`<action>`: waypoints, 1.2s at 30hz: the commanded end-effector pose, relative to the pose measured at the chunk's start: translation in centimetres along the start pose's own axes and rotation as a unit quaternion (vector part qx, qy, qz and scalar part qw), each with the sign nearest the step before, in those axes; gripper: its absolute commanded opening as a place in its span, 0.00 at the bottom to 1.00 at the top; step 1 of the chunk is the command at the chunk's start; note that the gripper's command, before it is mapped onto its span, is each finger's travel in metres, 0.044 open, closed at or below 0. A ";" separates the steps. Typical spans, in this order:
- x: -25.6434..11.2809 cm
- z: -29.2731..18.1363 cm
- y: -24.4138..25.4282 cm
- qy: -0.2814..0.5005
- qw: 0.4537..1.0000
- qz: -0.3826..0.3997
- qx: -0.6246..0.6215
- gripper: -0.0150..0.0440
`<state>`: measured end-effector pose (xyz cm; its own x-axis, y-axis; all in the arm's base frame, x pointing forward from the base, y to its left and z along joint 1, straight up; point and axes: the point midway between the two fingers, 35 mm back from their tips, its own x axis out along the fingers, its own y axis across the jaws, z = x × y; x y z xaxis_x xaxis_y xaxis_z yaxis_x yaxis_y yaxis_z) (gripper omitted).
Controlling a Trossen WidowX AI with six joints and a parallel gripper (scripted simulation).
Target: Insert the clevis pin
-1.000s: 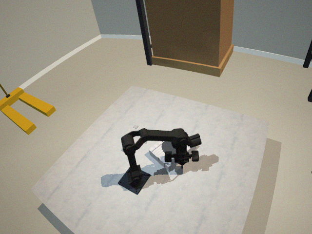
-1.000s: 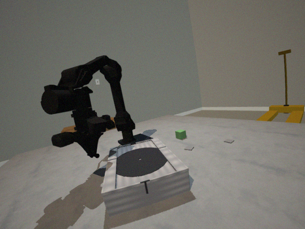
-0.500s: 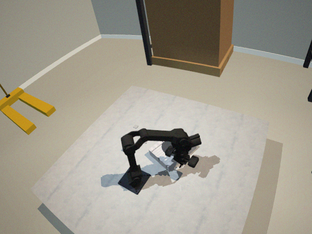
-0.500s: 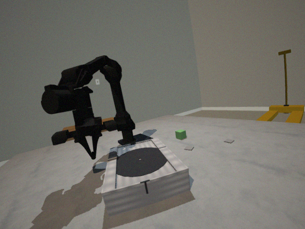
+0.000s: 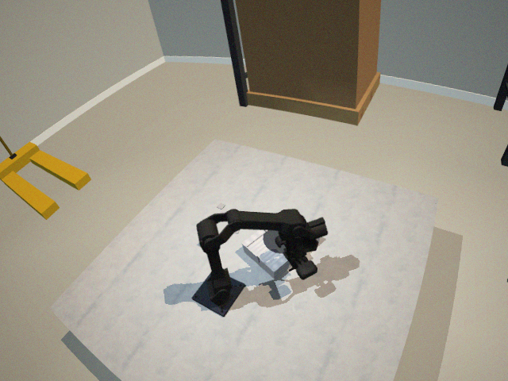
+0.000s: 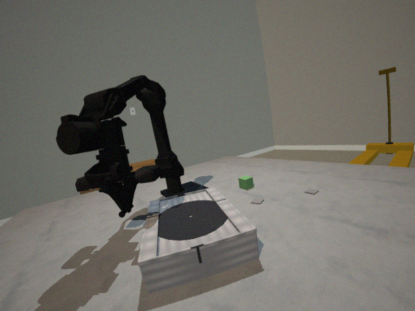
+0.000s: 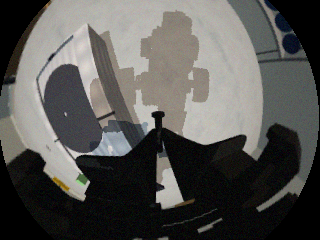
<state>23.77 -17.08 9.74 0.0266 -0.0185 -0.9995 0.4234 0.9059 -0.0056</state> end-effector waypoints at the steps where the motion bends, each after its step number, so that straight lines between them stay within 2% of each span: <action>1: 0.0 -0.1 0.0 0.001 0.998 0.000 0.062 0.25; 18: 0.0 -0.2 0.0 0.001 0.937 0.000 0.348 0.25; 36: -0.1 -0.3 0.0 0.001 0.786 0.000 0.618 0.25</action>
<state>23.61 -17.00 9.83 0.0265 -0.0185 -0.9995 0.9937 -0.1080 0.0284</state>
